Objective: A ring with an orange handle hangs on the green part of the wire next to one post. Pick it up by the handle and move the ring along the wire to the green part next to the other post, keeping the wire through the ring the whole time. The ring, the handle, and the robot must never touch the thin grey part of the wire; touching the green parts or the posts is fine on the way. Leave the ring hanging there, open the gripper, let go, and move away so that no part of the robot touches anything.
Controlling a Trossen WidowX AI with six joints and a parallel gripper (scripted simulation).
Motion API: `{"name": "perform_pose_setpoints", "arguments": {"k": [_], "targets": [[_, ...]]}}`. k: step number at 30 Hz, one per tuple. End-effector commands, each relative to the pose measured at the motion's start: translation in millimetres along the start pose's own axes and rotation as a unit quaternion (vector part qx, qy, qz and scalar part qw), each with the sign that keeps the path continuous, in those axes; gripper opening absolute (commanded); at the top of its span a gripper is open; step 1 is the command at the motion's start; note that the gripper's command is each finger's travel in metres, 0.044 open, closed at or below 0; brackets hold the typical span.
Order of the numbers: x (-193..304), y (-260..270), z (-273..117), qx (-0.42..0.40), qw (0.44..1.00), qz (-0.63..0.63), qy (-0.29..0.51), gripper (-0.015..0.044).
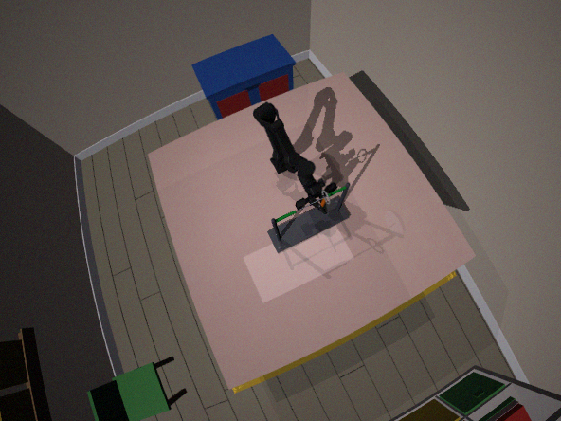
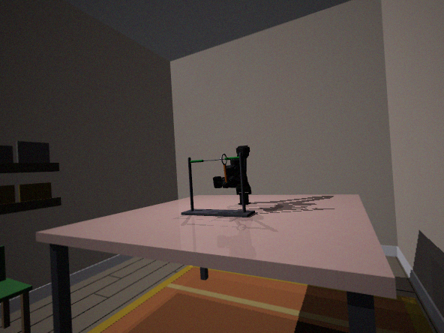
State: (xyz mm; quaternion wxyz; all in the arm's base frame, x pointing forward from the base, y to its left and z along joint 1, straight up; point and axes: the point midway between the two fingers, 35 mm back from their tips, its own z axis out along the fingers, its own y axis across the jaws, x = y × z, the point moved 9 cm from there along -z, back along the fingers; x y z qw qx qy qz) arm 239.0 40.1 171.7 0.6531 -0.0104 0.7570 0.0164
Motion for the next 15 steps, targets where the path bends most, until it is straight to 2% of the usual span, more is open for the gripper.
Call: {"name": "perform_pose_setpoints", "arguments": {"k": [1, 15], "targets": [[-1, 4, 0, -0.001, 1.000, -0.002, -0.002, -0.0150], [0, 18, 1, -0.003, 1.000, -0.002, -0.003, -0.0150]]}}
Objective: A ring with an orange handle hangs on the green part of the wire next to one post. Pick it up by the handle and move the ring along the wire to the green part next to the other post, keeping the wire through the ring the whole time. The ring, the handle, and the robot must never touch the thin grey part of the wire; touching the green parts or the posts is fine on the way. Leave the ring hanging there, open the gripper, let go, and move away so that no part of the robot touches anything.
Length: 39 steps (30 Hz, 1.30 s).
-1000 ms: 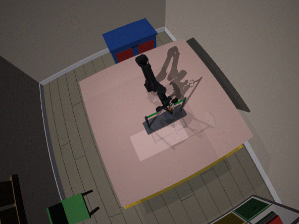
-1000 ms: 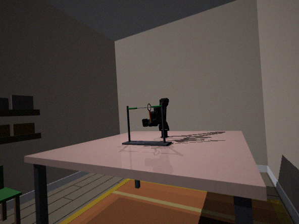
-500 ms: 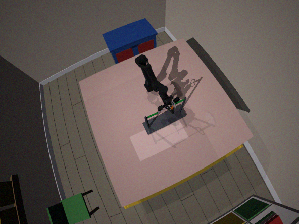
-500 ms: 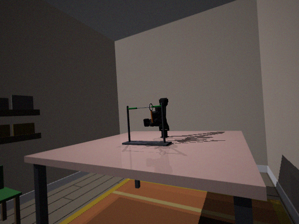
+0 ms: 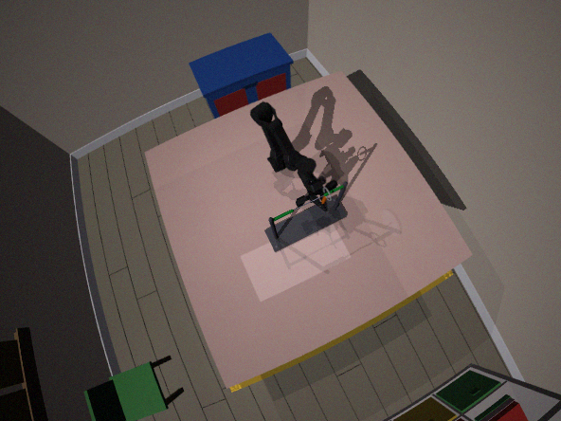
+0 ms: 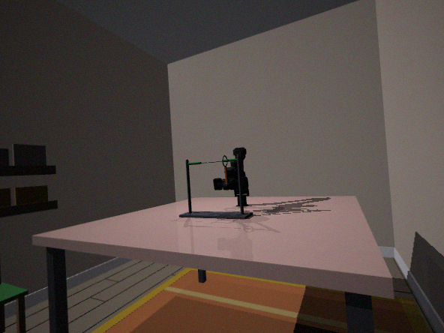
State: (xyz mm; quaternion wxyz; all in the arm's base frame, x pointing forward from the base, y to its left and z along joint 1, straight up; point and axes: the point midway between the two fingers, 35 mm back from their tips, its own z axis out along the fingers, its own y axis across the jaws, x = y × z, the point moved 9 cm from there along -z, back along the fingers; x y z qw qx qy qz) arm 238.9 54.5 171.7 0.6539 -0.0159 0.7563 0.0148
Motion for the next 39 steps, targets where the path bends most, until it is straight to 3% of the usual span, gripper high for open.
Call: {"name": "perform_pose_setpoints", "arguments": {"k": [1, 34, 39], "targets": [[-1, 4, 0, -0.001, 1.000, 0.003, -0.002, -0.0150], [17, 6, 3, -0.001, 1.000, 0.003, -0.002, -0.0150], [17, 6, 3, -0.002, 1.000, 0.000, -0.002, -0.0019]]}}
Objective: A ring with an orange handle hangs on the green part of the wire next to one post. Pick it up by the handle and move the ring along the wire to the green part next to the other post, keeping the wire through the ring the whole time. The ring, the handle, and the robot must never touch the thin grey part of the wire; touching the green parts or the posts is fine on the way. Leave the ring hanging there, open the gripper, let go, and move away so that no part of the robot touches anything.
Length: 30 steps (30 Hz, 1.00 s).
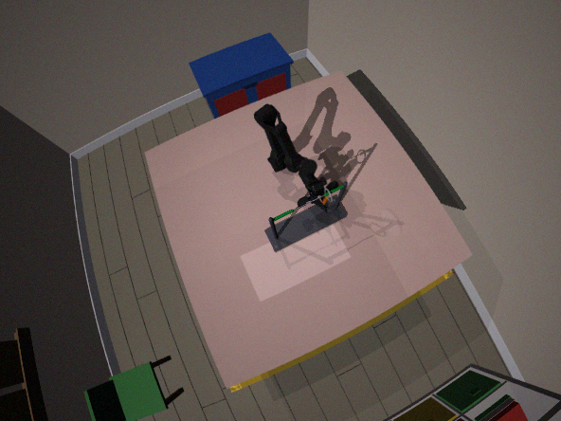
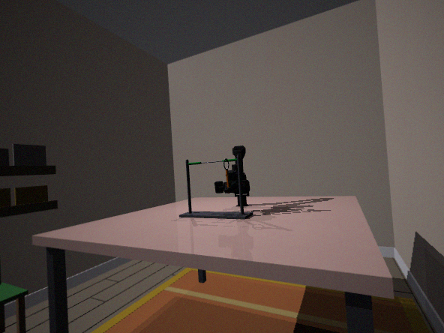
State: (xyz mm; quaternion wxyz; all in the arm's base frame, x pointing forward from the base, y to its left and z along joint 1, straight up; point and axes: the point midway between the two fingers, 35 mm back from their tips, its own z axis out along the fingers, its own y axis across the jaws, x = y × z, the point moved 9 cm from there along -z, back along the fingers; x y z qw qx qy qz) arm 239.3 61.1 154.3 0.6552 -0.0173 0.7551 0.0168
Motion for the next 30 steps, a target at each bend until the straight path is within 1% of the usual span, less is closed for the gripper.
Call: {"name": "perform_pose_setpoints", "arguments": {"k": [1, 7, 30], "targets": [[0, 0, 0, 0.000, 1.000, 0.000, 0.000, 0.0007], [0, 0, -1, 0.000, 1.000, 0.000, 0.000, 0.0160], [-2, 1, -42, 0.001, 1.000, 0.003, 0.001, 0.0160]]}}
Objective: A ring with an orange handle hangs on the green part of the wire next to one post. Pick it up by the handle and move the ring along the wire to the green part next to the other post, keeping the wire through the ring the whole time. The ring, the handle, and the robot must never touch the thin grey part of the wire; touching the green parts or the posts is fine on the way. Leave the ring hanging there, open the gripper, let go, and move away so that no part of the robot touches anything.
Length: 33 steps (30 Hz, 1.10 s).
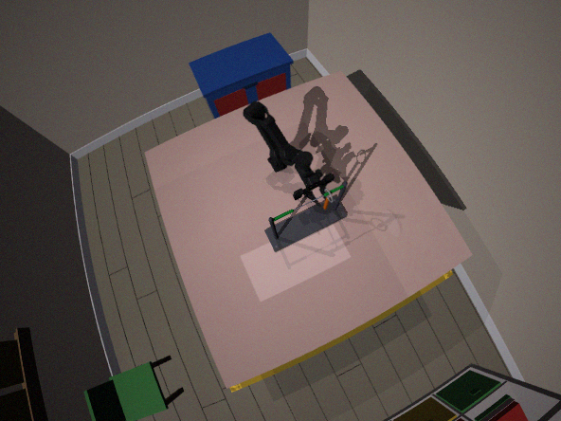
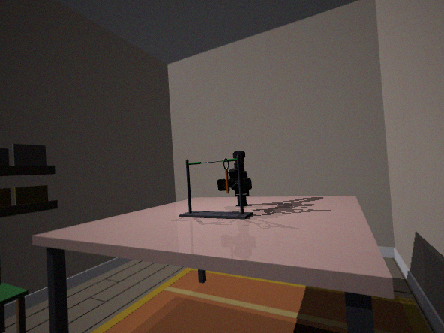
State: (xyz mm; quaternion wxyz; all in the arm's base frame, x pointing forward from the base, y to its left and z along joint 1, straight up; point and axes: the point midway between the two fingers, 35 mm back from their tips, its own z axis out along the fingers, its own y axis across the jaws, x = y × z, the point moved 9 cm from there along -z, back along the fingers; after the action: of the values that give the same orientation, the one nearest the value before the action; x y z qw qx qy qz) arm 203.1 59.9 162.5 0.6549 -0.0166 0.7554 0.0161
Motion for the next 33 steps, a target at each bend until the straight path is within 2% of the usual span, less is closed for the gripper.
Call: {"name": "perform_pose_setpoints", "arguments": {"k": [1, 24, 33], "targets": [[2, 0, -7, 0.000, 1.000, 0.003, 0.001, 0.0160], [3, 0, -13, 0.000, 1.000, 0.003, 0.001, 0.0160], [0, 1, -48, -0.001, 1.000, 0.001, 0.002, 0.0396]]}}
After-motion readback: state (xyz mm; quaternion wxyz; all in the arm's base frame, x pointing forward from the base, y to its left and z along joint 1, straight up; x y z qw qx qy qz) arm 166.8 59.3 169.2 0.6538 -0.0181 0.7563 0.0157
